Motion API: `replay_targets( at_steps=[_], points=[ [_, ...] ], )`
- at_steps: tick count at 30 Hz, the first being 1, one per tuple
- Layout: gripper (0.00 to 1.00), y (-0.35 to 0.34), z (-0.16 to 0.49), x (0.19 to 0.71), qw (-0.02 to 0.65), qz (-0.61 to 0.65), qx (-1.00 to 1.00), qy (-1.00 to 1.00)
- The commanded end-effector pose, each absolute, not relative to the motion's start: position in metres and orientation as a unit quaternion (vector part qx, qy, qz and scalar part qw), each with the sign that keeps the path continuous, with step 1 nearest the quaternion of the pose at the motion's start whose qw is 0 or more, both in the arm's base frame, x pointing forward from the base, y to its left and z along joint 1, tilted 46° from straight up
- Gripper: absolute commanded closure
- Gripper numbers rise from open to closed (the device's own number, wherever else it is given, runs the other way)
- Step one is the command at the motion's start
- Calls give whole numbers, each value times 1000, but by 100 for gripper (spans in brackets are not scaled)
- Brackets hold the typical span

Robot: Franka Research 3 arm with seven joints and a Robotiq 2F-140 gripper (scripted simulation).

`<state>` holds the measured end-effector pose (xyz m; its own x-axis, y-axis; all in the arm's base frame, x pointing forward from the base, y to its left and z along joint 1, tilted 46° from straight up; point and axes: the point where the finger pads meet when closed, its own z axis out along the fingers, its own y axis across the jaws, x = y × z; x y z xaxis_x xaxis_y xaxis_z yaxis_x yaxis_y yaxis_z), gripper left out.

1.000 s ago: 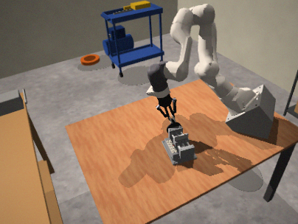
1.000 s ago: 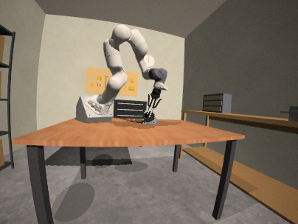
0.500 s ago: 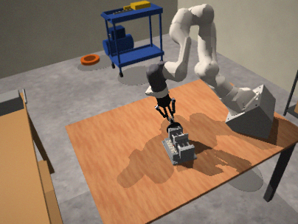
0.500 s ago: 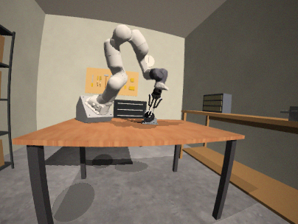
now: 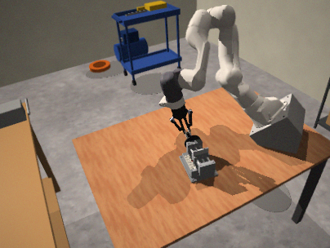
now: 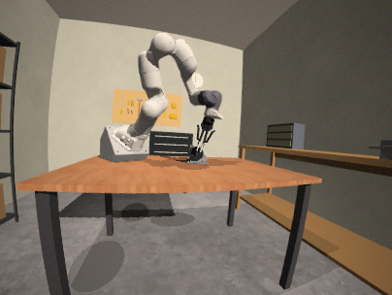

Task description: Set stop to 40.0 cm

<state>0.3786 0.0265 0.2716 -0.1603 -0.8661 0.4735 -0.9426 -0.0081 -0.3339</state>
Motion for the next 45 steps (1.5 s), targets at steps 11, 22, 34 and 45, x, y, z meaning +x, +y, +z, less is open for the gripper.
replay_targets(
  at_steps=[11,22,34,45],
  points=[
    [96,23,269,390,66,297,645,-700],
    [96,19,265,401,66,297,645,-700],
    [96,10,252,413,66,297,645,-700],
    [96,-1,232,414,66,297,645,-700]
  ],
)
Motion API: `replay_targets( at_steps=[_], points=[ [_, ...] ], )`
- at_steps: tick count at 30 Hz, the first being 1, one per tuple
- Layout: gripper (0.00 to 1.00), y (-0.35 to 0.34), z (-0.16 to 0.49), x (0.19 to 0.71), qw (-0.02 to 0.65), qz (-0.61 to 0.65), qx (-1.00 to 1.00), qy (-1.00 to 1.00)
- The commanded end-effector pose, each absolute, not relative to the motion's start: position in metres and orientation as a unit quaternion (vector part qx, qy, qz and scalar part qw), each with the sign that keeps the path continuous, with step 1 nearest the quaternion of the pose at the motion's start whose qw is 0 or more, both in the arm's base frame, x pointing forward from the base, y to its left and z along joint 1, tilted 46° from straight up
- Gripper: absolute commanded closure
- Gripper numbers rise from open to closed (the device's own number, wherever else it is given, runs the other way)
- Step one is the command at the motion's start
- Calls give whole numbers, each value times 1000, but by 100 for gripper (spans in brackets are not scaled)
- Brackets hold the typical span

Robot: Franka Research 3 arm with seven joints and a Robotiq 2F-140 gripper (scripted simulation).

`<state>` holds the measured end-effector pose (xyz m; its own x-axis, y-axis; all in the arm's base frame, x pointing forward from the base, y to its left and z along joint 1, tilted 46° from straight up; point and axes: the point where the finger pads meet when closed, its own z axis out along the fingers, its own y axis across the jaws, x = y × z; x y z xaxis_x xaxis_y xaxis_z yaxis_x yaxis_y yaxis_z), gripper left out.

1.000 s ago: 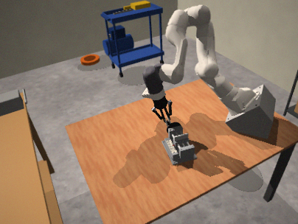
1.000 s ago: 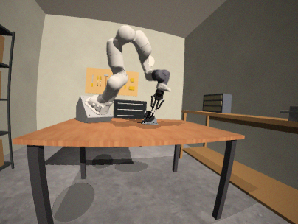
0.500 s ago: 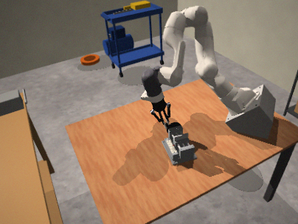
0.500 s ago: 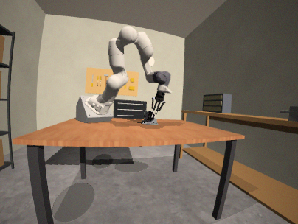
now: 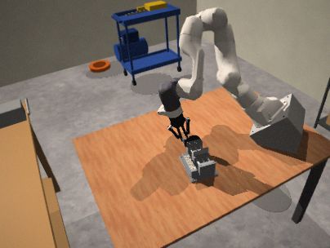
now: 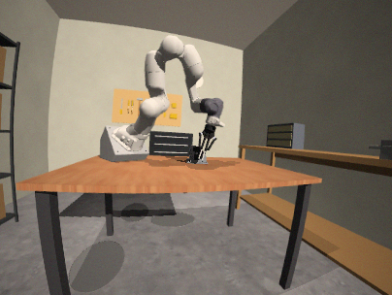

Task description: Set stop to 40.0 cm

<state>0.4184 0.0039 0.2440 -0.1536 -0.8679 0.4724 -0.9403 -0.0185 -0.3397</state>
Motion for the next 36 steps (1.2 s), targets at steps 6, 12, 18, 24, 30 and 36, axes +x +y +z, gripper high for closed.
replay_targets(
  at_steps=[6,12,18,24,30,36],
  points=[
    [96,-6,223,409,66,297,645,-700],
    [96,-8,217,403,66,297,645,-700],
    [96,-9,211,393,66,297,645,-700],
    [96,-8,209,382,66,297,645,-700],
    [96,-7,209,375,66,297,645,-700],
    [96,-4,212,365,66,297,645,-700]
  ],
)
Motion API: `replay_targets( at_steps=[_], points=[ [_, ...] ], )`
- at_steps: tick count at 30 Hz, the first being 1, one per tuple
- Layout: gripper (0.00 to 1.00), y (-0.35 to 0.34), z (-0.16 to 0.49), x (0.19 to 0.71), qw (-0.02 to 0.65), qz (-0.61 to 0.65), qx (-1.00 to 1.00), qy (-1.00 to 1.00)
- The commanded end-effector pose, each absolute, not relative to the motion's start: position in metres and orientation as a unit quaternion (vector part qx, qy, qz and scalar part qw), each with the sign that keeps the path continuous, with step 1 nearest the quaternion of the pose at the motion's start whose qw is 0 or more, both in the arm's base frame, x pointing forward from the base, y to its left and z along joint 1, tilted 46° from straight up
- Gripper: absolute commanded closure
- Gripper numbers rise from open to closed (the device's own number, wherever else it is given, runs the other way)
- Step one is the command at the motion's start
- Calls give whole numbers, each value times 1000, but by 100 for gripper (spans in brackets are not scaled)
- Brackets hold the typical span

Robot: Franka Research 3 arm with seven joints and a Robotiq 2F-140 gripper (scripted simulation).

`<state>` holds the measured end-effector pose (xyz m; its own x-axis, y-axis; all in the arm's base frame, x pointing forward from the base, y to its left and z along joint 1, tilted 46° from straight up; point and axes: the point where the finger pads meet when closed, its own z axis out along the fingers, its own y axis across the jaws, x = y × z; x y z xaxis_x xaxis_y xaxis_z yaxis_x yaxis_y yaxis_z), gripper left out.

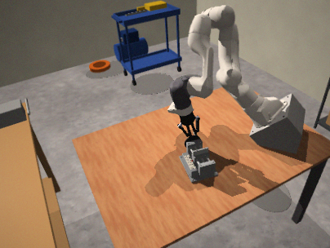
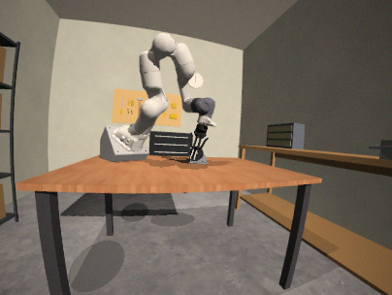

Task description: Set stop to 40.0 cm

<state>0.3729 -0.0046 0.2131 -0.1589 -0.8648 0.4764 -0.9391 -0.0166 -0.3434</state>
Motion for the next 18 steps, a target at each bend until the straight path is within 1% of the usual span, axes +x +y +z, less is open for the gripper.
replay_targets(
  at_steps=[1,10,18],
  points=[
    [96,-3,212,363,66,297,645,-700],
    [96,4,222,352,66,297,645,-700],
    [96,16,243,348,66,297,645,-700]
  ],
)
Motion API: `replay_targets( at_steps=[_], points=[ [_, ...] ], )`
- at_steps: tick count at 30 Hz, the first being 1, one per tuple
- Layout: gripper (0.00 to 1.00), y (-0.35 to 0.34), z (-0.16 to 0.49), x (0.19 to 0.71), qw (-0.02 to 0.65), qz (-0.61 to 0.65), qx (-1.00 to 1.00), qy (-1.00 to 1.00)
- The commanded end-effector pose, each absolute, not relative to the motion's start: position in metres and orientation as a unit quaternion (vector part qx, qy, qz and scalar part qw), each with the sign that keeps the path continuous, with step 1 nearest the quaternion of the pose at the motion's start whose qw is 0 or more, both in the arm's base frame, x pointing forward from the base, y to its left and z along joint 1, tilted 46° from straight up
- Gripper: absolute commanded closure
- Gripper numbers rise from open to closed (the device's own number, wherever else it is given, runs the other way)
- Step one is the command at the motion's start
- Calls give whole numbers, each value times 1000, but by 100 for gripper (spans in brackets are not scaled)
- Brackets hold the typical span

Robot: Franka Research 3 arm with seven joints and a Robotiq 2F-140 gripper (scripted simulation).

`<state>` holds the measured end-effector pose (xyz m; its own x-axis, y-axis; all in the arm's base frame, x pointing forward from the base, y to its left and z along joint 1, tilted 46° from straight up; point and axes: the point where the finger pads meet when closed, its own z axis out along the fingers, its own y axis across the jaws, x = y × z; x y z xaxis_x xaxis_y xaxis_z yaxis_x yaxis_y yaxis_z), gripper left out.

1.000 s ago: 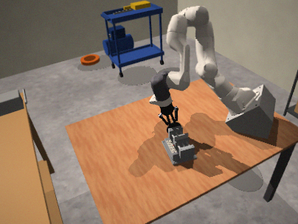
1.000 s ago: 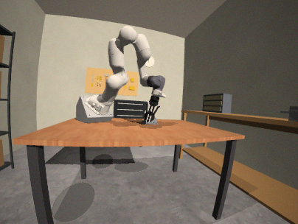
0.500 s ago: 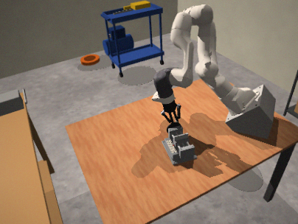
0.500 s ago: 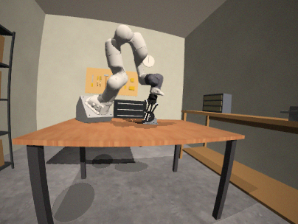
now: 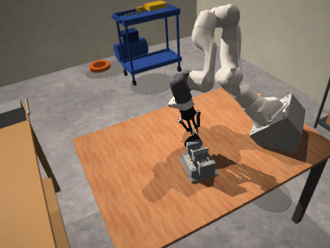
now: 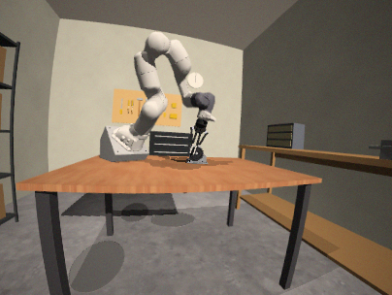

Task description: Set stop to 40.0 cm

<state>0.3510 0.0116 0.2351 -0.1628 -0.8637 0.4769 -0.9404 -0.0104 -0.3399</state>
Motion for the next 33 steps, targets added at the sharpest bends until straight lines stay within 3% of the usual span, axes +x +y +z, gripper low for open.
replay_targets(
  at_steps=[1,33],
  points=[
    [96,18,245,349,66,297,645,-700],
    [96,19,265,401,66,297,645,-700]
  ],
)
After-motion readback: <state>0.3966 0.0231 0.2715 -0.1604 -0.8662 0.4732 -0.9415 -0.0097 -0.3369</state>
